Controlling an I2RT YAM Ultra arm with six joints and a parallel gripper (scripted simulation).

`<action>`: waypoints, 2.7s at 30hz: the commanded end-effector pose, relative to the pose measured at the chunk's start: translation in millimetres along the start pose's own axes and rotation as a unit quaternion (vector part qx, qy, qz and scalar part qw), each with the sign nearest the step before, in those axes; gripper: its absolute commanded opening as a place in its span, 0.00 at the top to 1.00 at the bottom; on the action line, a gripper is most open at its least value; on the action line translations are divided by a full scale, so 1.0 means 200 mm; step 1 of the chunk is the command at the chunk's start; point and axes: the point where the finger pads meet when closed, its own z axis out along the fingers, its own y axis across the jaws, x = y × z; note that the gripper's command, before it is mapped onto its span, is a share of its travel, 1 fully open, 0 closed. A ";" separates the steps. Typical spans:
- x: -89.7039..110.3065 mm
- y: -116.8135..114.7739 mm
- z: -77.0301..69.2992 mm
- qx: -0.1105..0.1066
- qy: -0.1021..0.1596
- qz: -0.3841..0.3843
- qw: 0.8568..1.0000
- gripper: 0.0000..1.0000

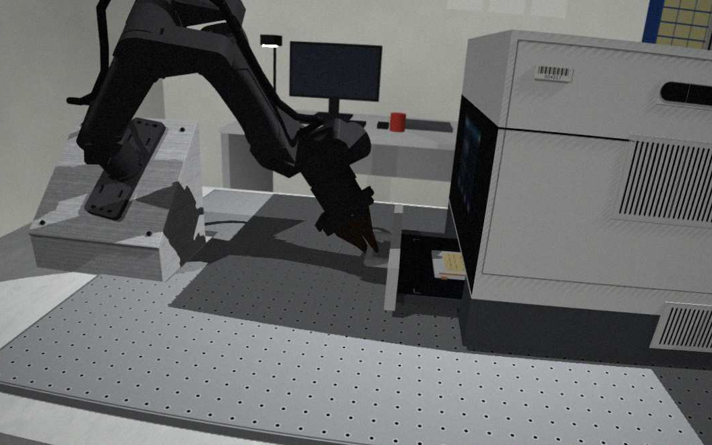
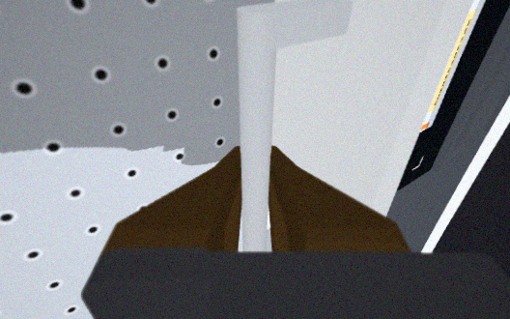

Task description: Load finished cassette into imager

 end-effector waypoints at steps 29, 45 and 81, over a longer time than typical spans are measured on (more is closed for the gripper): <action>-0.02 -0.21 0.14 0.024 -0.008 -0.002 1.000 1.00; -0.01 -0.23 0.13 0.029 -0.007 0.001 1.000 1.00; 0.01 -0.29 0.19 0.093 -0.001 0.010 0.996 1.00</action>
